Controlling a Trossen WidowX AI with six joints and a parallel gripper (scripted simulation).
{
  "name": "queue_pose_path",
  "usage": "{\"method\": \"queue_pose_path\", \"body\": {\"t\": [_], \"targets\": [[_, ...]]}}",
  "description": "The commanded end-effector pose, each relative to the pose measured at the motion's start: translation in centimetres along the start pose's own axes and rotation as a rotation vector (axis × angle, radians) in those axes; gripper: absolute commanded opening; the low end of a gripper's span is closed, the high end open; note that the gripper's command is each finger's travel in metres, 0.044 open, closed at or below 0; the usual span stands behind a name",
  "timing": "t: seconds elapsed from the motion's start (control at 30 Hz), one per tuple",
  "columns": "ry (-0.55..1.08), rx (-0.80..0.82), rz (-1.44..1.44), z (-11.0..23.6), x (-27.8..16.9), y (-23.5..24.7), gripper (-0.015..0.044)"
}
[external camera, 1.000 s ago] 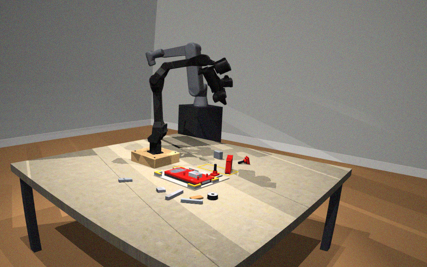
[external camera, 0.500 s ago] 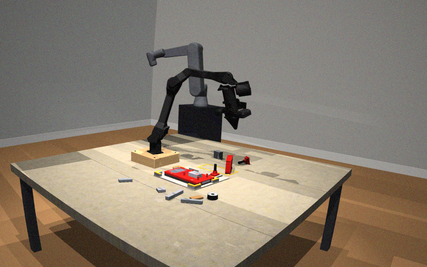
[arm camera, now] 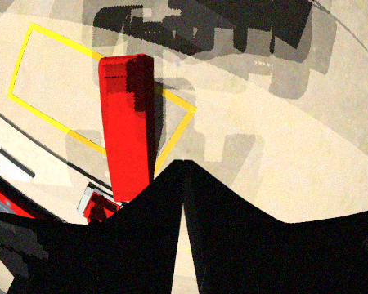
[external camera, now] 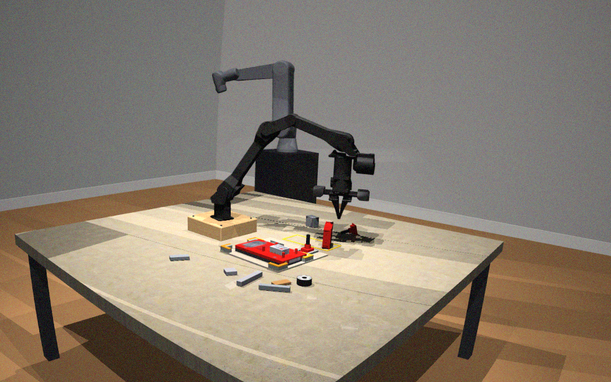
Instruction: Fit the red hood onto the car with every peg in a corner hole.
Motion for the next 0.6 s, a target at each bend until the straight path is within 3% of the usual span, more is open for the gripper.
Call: {"method": "queue_pose_path", "body": {"t": [0.0, 0.57], "targets": [[0.009, -0.005, 0.027, 0.1, -0.1, -0.2, 0.0], [0.009, -0.005, 0.027, -4.4, -0.1, -0.2, 0.0]]}}
Point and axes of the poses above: the point midway between the two fingers, 35 mm back from their tips, its own z axis back along the fingers, its own y axis across the jaws, x = y × z, the point moved 10 cm from there along z, back along the fingers, and after that the axes turned 1 degree about z, right-handed, at the moved point
